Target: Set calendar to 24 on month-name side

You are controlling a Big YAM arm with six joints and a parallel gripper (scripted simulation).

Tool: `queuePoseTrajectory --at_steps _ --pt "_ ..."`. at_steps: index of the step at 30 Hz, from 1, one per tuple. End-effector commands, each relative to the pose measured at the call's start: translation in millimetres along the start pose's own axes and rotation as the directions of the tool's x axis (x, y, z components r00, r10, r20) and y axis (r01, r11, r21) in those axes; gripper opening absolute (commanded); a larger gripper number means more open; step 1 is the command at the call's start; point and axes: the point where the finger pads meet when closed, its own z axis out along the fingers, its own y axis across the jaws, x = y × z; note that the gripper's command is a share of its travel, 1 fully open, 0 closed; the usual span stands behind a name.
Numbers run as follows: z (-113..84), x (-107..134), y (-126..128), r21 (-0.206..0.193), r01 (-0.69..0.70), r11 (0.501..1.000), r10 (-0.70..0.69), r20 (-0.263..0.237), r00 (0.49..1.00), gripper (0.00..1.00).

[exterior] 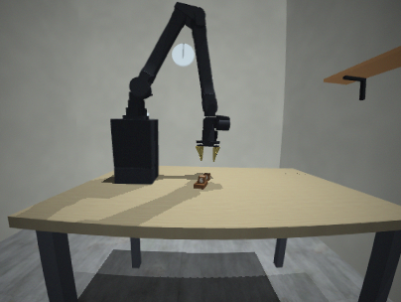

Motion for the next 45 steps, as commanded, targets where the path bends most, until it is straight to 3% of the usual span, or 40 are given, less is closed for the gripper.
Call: queuePoseTrajectory --at_steps 1,45 --pt "-3.5 -5.5 -3.8 0.02 0.057 0.998 -0.057 0.016 0.998 0.44" --pt "2.0 -4.5 -5.7 0.018 0.052 0.999 -0.052 0.015 0.999 0.44"
